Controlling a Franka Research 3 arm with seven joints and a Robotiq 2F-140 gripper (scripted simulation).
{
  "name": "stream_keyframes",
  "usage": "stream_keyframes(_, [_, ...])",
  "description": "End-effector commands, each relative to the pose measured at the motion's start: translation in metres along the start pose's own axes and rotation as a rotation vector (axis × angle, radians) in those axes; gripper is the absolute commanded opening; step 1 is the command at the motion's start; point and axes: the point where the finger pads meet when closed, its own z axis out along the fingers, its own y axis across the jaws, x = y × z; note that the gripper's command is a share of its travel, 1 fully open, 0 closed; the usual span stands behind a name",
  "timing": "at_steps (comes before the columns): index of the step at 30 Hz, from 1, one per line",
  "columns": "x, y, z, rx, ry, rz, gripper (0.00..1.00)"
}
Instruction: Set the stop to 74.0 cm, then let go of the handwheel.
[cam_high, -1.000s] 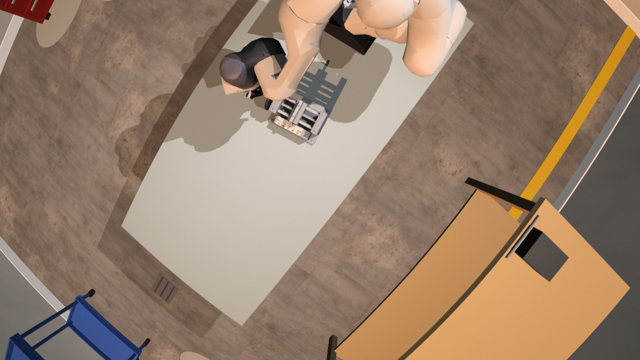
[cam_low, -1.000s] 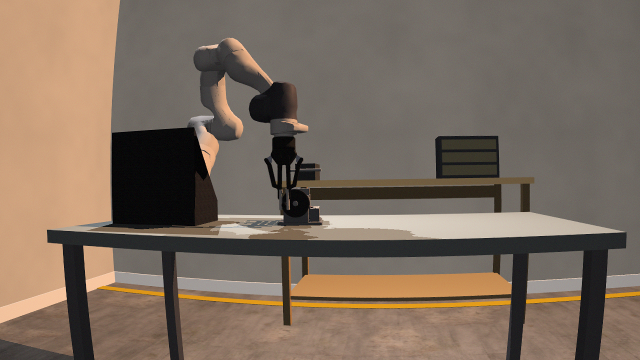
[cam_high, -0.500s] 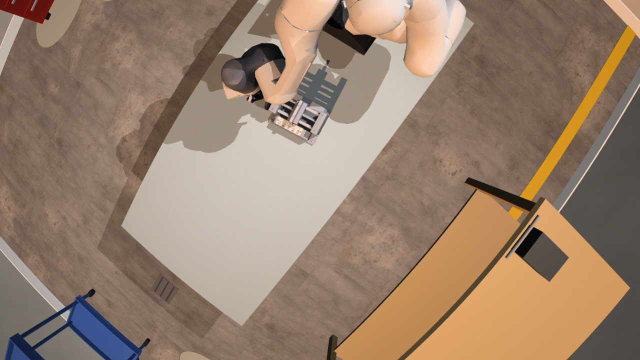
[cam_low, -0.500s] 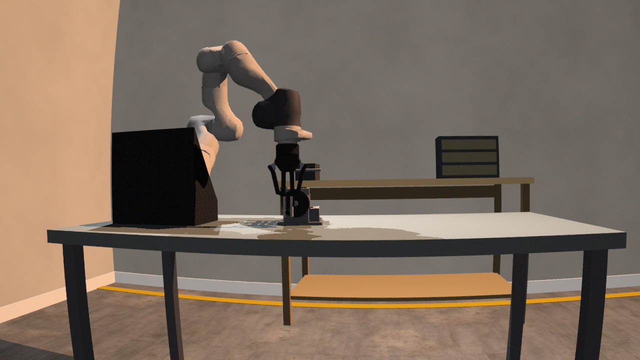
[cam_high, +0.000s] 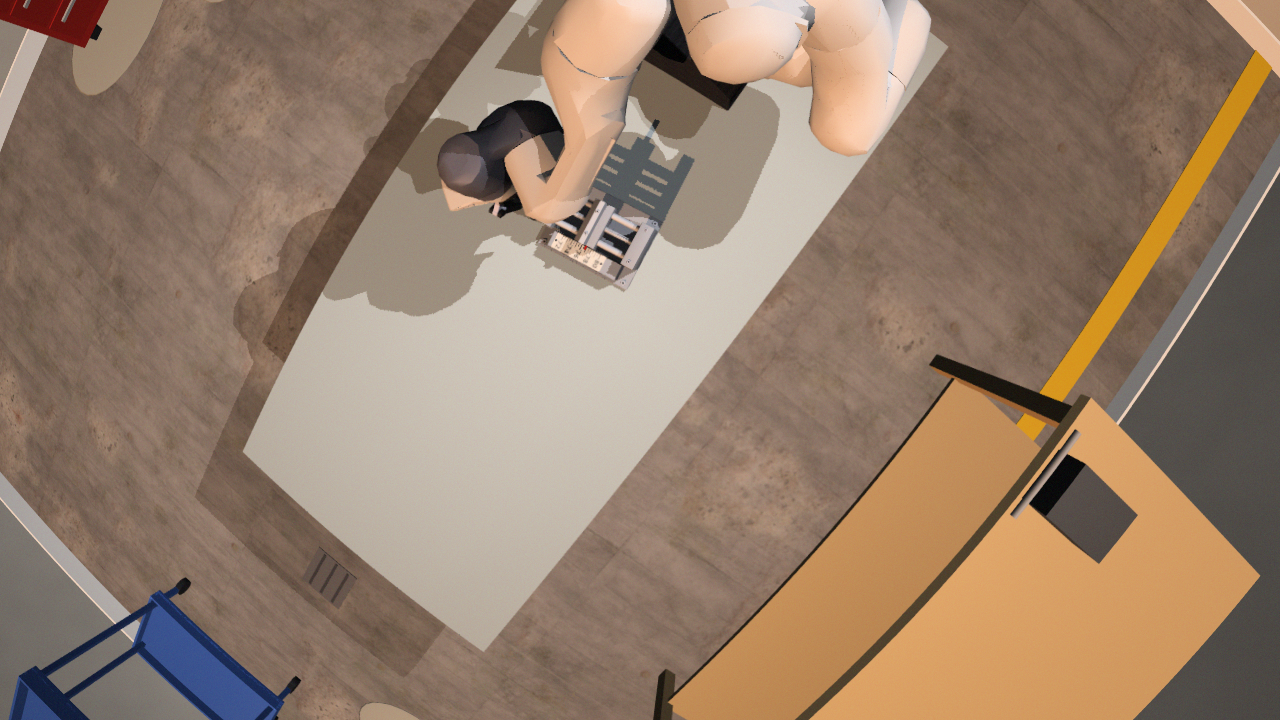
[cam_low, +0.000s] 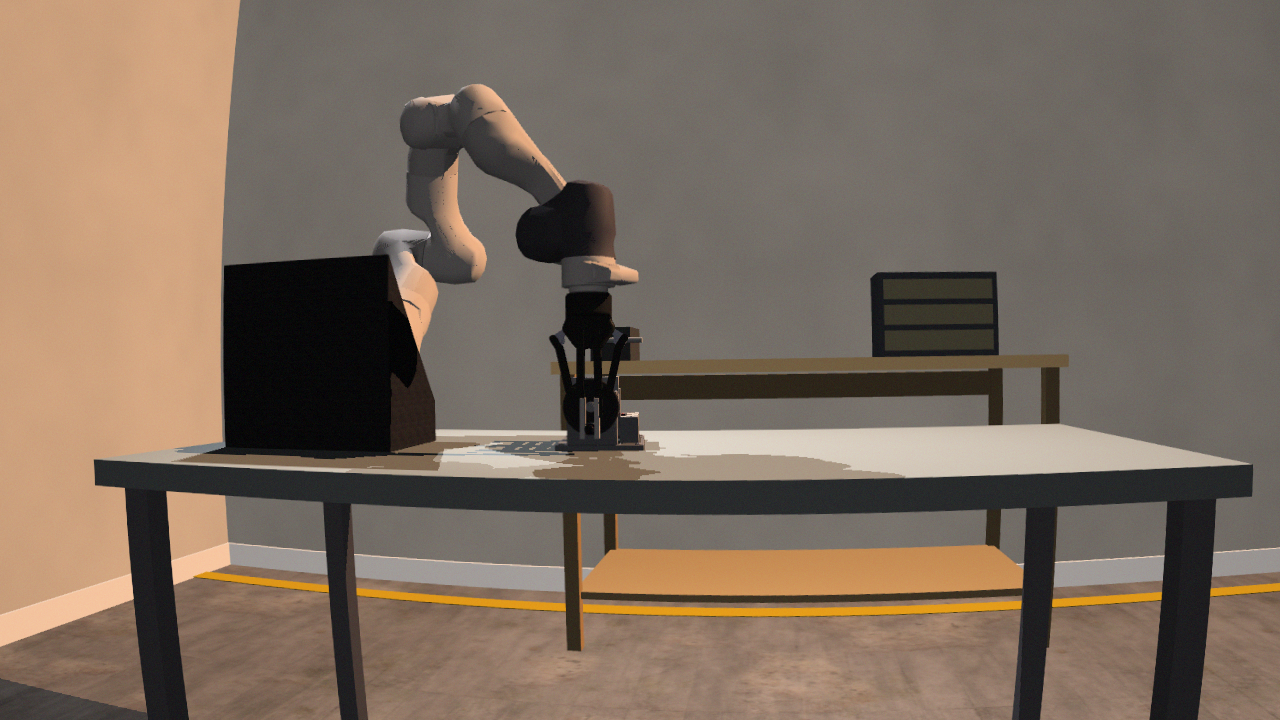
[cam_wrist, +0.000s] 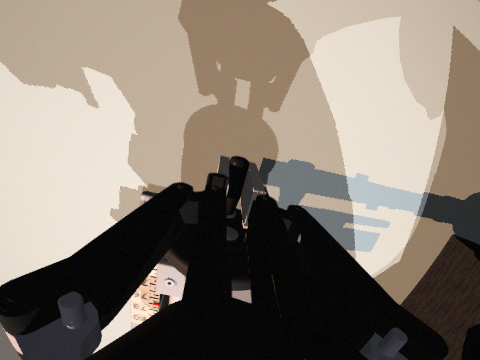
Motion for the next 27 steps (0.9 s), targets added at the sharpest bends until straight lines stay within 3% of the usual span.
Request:
stream_keyframes(1, [0.0,-0.008,0.0,0.002,-0.001,0.008,0.04])
stream_keyframes(12, [0.0,-0.025,-0.01,0.002,-0.001,0.008,0.04])
stream_keyframes(27, [0.0,-0.029,-0.049,0.002,-0.001,0.008,0.04])
